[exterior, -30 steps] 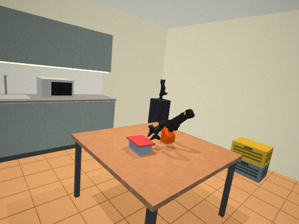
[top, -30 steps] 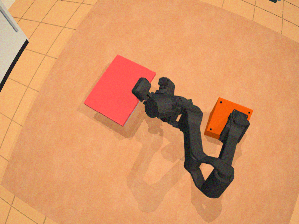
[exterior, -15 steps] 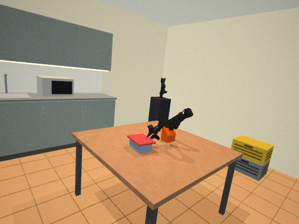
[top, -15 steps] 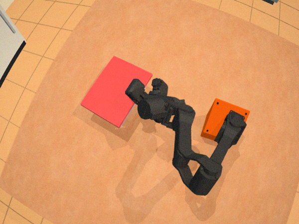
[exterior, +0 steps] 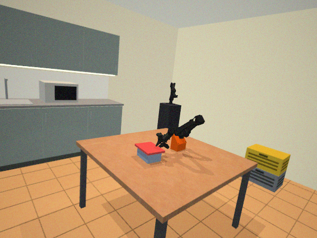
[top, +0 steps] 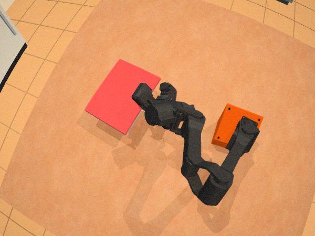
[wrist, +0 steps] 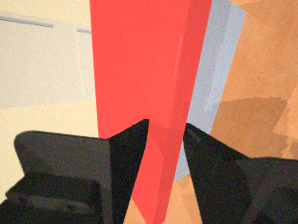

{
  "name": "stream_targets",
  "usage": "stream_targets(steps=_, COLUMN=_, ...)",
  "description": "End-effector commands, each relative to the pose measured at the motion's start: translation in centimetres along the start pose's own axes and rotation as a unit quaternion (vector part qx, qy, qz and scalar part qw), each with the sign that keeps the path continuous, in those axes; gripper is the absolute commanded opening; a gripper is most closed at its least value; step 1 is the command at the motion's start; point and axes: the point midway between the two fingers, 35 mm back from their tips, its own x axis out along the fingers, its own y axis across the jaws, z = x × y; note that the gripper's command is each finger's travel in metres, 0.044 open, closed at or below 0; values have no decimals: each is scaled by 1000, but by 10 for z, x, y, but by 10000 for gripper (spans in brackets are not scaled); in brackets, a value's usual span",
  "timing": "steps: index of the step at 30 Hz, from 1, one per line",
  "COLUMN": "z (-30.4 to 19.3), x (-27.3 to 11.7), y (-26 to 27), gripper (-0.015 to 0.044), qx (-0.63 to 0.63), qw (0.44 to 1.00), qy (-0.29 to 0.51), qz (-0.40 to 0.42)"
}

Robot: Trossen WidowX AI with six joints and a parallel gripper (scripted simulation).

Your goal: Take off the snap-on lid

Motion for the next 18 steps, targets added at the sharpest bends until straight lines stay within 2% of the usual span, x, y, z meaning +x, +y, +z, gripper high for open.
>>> stream_targets(steps=1, z=0, x=0, y=1, gripper=0, qx=0, qw=1000, qy=0, qz=0)
stream_targets(steps=18, z=0, x=-3, y=3, gripper=0, qx=0, qw=1000, qy=0, qz=0)
